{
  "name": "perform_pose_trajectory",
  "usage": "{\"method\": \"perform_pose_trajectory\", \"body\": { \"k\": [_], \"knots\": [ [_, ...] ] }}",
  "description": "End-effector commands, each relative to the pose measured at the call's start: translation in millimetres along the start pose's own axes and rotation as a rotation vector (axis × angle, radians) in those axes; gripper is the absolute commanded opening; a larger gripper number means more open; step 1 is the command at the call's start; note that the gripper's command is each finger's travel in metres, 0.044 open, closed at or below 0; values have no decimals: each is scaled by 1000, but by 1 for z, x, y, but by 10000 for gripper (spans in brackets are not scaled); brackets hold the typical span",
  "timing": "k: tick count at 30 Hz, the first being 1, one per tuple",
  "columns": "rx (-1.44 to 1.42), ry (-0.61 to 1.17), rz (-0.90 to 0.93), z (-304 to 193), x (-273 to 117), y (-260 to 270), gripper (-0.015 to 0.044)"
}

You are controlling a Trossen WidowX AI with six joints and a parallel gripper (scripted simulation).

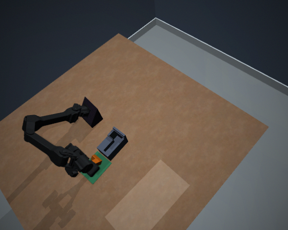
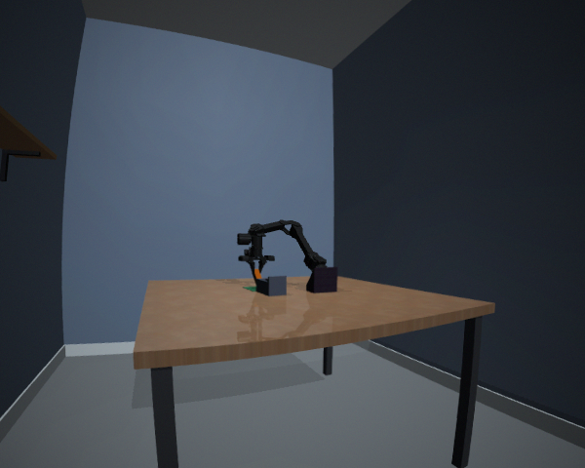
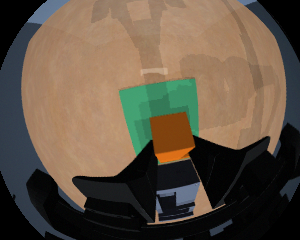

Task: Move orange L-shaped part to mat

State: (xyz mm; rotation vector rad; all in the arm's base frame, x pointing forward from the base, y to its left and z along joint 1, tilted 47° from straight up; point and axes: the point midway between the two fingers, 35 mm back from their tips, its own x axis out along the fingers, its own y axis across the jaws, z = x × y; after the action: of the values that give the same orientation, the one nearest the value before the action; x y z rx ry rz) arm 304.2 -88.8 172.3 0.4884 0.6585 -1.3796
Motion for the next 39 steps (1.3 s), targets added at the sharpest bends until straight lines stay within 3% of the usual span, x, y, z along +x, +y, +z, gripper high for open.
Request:
{"method": "perform_pose_trajectory", "body": {
  "k": [1,14,24,29,32,39],
  "knots": [
    [-7,-4,-4,0,1,-1,0],
    [-2,0,-2,0,1,-1,0],
    [-3,1,1,0,-2,0,263],
    [-19,9,47,-1,-50,2,394],
    [-32,14,79,-1,-84,-3,400],
    [-38,8,92,-1,-84,-1,400]
  ]
}}
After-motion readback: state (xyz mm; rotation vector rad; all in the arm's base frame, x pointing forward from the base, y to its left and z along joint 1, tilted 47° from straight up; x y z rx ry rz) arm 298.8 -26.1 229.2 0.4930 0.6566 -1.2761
